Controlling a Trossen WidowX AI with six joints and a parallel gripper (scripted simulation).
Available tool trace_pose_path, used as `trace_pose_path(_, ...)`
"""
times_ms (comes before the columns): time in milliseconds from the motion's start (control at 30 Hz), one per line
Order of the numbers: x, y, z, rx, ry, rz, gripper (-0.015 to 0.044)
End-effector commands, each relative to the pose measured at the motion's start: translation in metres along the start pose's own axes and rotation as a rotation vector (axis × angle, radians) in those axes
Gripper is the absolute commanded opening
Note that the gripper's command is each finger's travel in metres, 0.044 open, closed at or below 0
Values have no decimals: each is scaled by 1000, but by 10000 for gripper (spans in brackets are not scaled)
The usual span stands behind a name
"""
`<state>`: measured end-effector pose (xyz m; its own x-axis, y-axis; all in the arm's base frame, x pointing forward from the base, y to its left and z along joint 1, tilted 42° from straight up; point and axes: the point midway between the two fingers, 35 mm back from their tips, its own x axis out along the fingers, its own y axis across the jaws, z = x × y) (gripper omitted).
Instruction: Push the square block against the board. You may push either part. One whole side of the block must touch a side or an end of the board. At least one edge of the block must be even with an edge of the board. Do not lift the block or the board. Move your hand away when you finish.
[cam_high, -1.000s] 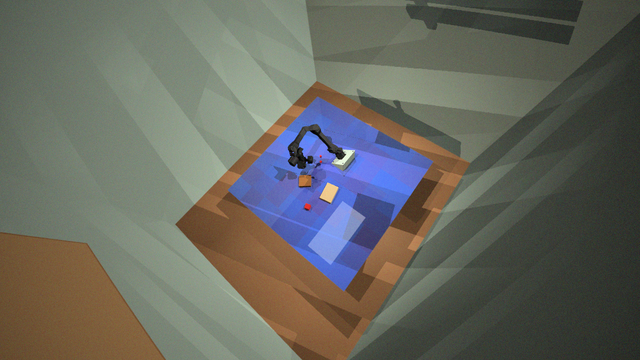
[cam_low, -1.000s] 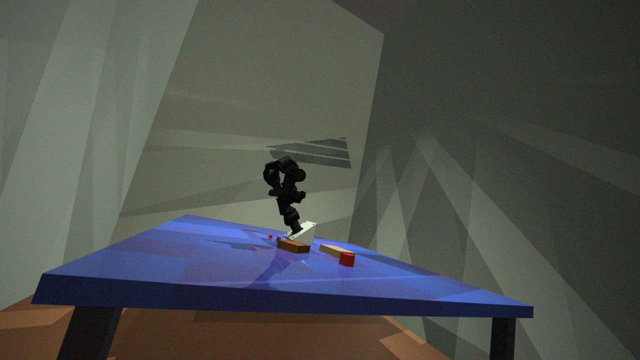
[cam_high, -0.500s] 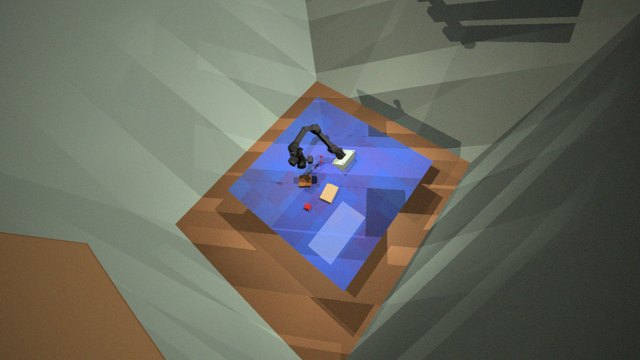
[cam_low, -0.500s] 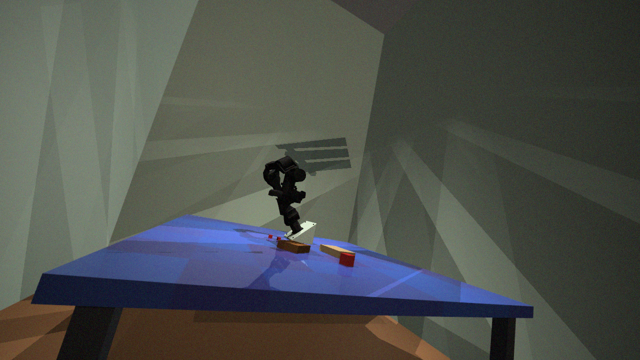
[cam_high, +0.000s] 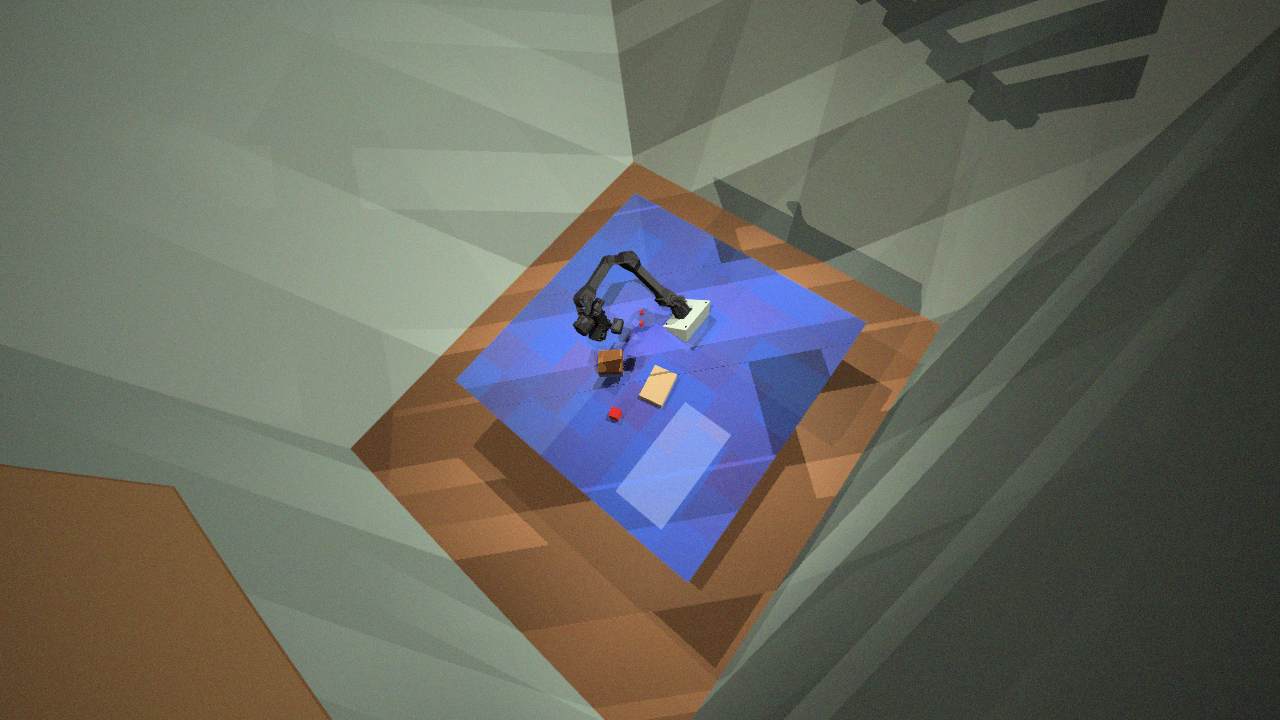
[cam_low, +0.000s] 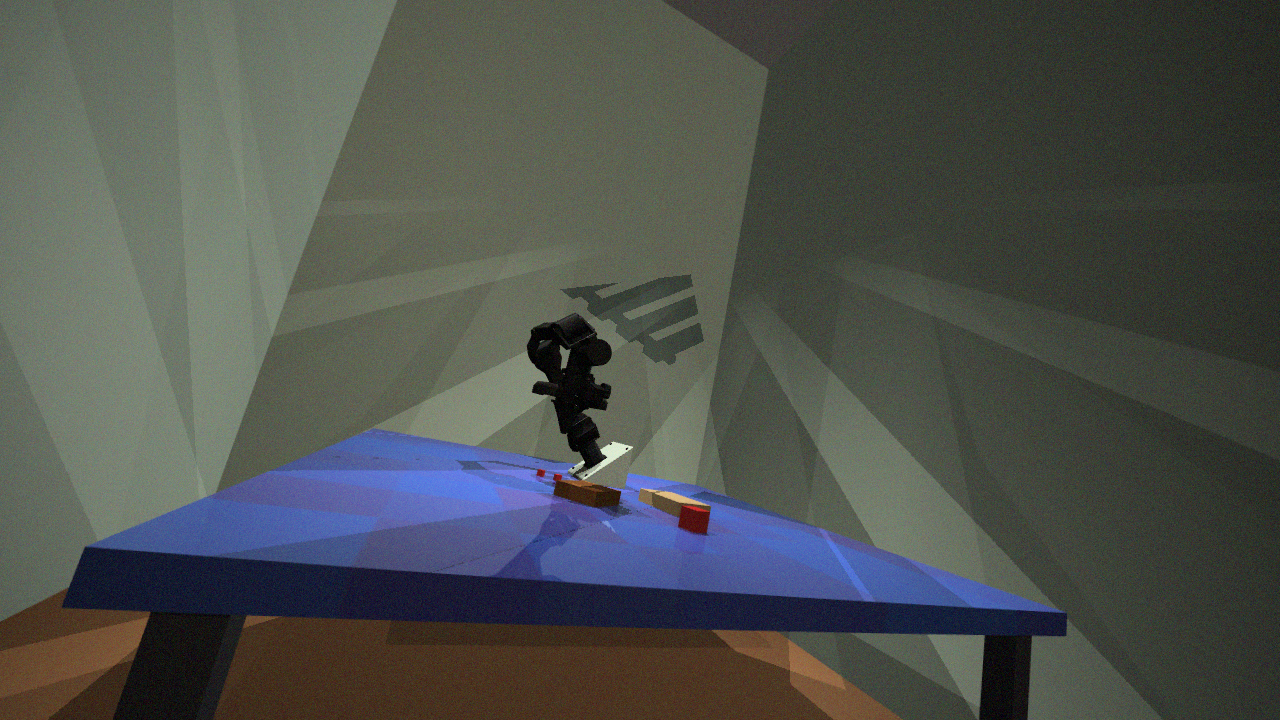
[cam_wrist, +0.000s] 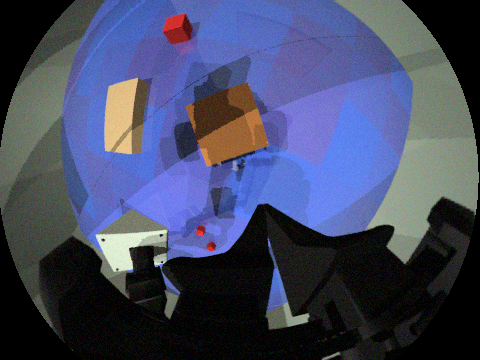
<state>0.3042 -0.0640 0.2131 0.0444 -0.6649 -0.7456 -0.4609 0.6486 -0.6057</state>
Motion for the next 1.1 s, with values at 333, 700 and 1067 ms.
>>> trace_pose_path(333, 19, -19, 25, 482, -2, 3, 0)
trace_pose_path(700, 37, -34, 43, 860, -2, 3, 0)
trace_pose_path(1067, 57, -50, 60, 1238, -4, 1, 0)
